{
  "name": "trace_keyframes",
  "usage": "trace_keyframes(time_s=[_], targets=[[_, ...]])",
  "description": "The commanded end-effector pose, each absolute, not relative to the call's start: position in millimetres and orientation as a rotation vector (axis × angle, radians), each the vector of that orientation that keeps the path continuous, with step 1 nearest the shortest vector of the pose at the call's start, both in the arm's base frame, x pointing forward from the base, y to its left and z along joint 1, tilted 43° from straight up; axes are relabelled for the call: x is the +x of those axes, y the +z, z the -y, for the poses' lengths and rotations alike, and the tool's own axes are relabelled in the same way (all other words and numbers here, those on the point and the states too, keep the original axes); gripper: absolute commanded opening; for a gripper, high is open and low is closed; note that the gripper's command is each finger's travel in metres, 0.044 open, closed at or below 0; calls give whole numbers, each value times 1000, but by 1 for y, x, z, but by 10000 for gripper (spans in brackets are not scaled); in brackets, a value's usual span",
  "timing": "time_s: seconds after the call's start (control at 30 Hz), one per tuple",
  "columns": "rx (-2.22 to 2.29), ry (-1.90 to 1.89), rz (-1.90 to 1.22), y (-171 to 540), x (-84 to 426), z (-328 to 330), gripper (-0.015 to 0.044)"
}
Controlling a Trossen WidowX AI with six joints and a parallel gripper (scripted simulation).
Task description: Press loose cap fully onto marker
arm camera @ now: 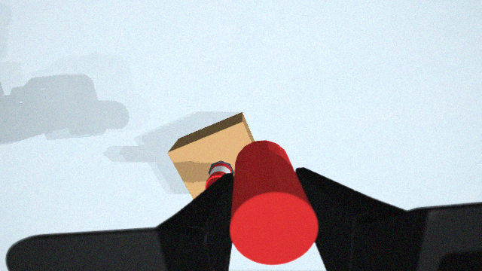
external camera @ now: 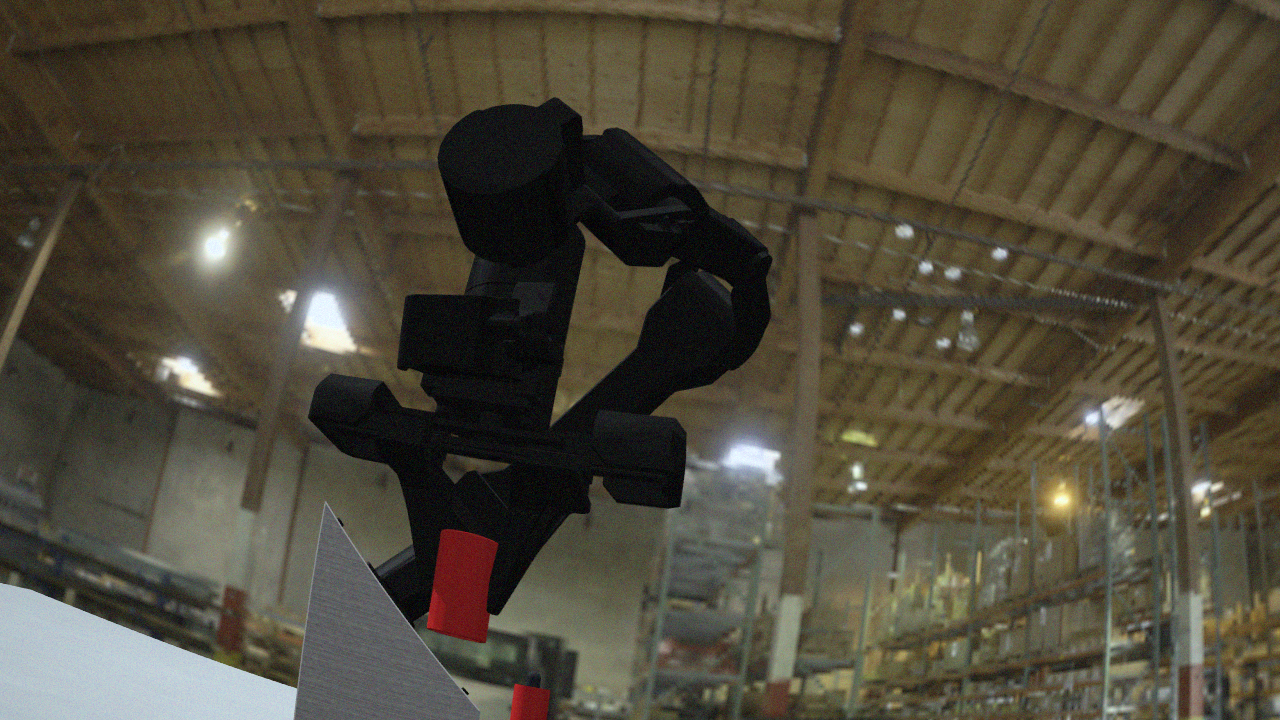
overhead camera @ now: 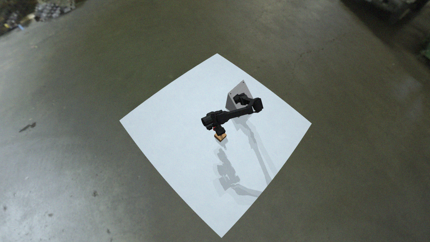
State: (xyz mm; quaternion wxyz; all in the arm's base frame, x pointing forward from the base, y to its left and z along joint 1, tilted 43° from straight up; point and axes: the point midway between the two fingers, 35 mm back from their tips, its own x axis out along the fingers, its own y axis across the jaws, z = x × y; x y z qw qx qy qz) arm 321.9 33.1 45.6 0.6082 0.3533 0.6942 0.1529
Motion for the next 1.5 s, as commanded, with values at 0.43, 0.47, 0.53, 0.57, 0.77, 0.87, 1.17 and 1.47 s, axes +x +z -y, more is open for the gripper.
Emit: trace_keyframes(time_s=[0.43,0.47,0.53,0.57,0.77,0.87,1.17,1.47], targets=[[828,358,-1611,81,296,-58,0],[828,358,-1611,81,296,-58,0],[829,358,-1611,79,295,-60,0],[829,359,-1611,78,295,-61,0],[828,358,-1611,75,295,-64,0],[828,358,-1611,72,296,-67,0],[828,358,-1611,61,296,-77,0],[828,358,-1611,50,296,-87,0]])
